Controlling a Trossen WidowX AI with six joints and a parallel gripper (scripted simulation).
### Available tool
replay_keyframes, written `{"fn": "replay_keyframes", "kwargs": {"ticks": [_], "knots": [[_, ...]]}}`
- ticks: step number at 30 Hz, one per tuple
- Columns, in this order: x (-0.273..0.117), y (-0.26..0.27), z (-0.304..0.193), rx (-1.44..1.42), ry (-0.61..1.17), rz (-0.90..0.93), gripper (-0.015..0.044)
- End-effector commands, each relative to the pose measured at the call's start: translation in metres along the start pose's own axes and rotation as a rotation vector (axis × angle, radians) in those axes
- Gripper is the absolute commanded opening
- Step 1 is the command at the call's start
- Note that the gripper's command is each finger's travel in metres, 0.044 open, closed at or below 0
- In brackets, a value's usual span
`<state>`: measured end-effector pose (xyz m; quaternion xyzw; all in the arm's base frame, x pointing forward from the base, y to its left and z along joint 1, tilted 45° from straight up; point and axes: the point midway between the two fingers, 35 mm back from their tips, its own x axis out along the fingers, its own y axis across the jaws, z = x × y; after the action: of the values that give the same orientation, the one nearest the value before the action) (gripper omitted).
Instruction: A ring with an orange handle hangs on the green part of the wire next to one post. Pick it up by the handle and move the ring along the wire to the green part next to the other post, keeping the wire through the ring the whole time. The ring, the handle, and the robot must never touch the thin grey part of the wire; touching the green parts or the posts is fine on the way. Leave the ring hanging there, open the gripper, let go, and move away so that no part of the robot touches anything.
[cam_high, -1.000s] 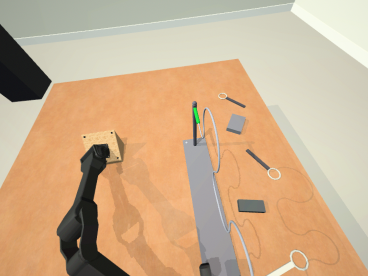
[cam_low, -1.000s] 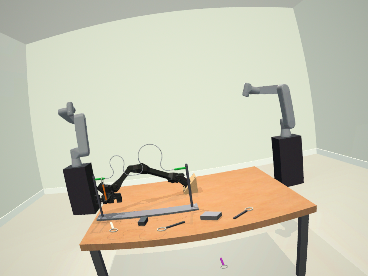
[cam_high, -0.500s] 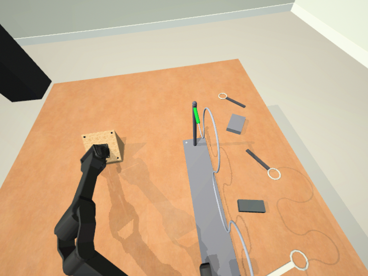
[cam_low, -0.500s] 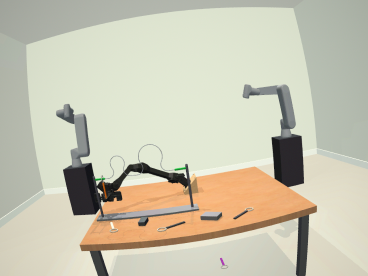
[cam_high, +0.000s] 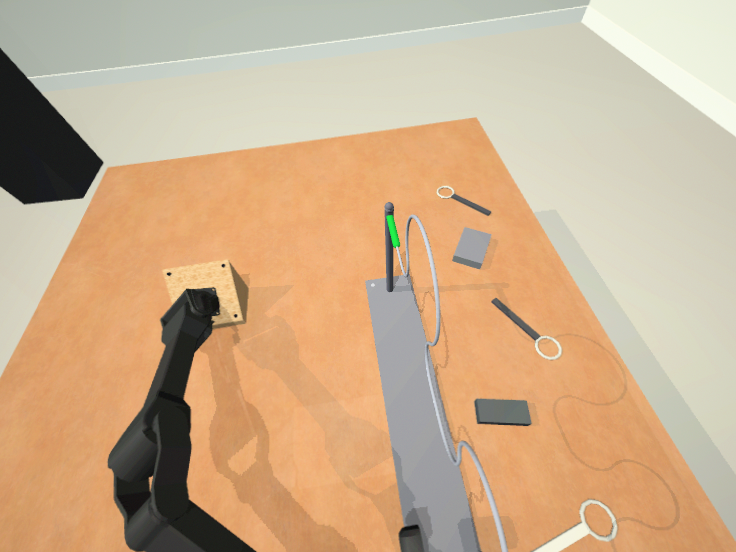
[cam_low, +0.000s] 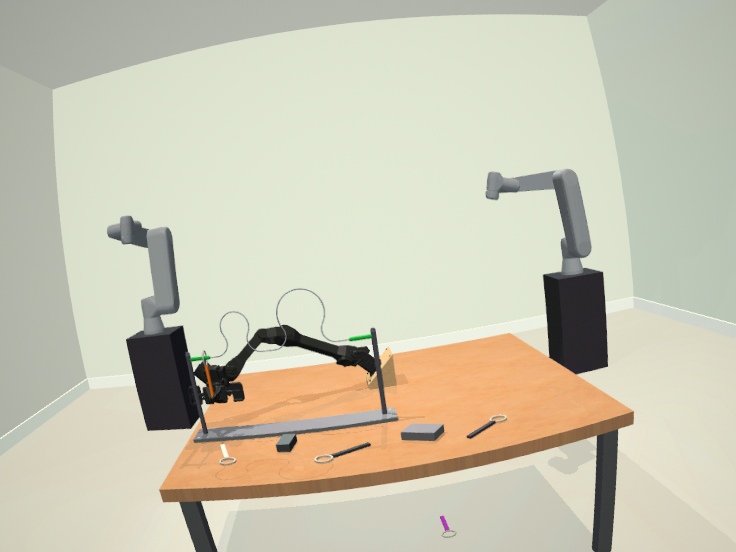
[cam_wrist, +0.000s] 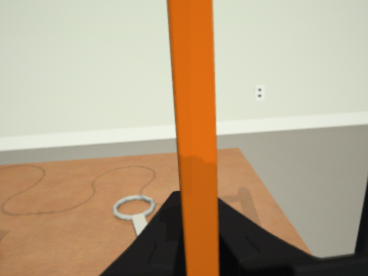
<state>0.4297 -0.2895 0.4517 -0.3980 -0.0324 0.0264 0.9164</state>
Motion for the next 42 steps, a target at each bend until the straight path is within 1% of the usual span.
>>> {"fn": "replay_keyframes", "kwargs": {"ticks": [1,7,10,37,42], "knots": [[0.000,0.000,-0.001,0.003,0.004,-0.002,-0.0150],[-0.001,0.000,-0.001,0.003,0.008,-0.002,-0.0150],[-0.005,0.002,-0.001,0.004,0.041,-0.002,-0.0150],[-0.062,0.032,0.015,0.030,0.510,0.009,-0.0150],[-0.065,0.041,0.016,0.060,0.528,0.018,-0.0150]]}}
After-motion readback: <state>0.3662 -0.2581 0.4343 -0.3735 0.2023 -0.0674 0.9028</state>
